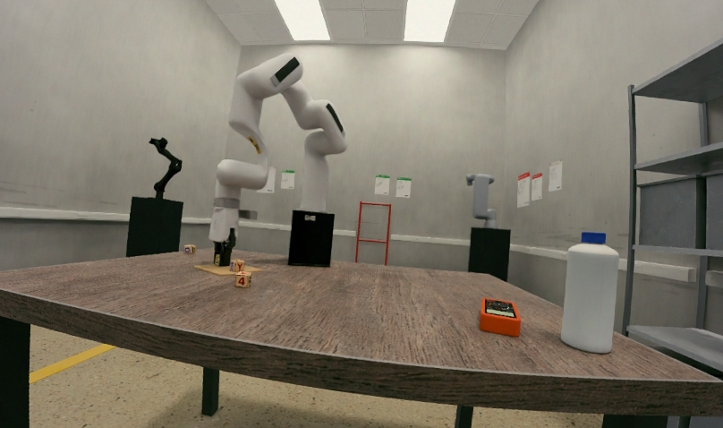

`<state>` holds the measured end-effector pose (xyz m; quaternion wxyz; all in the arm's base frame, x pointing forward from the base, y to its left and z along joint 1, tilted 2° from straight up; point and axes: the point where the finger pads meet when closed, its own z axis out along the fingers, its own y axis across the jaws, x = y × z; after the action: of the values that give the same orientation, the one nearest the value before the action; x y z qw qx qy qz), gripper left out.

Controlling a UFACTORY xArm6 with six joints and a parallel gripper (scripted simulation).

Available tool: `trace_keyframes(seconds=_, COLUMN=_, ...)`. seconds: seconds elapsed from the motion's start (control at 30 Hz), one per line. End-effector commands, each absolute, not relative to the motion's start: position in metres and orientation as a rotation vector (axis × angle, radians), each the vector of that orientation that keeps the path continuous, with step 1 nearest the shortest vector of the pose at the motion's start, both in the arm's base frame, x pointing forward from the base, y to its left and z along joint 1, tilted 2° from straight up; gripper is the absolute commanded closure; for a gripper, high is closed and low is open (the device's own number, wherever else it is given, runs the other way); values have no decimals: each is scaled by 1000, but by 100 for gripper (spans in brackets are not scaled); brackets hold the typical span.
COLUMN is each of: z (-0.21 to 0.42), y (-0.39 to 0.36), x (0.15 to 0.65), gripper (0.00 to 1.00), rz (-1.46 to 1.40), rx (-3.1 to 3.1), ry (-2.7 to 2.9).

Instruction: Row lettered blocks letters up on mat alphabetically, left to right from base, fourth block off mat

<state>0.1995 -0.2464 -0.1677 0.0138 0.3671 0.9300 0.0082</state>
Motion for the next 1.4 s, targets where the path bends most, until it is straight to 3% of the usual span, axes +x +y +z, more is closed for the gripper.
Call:
trace_keyframes(seconds=0.0, z=-167, y=-247, x=200, gripper=72, rz=24, rx=1143, ry=2895)
trace_keyframes(seconds=0.2, z=-167, y=-247, x=200, gripper=68, rz=24, rx=1143, ry=2895)
trace_keyframes(seconds=0.53, z=-167, y=-247, x=200, gripper=52, rz=24, rx=1143, ry=2895)
trace_keyframes(seconds=1.37, z=-152, y=-247, x=200, gripper=52, rz=24, rx=1143, ry=2895)
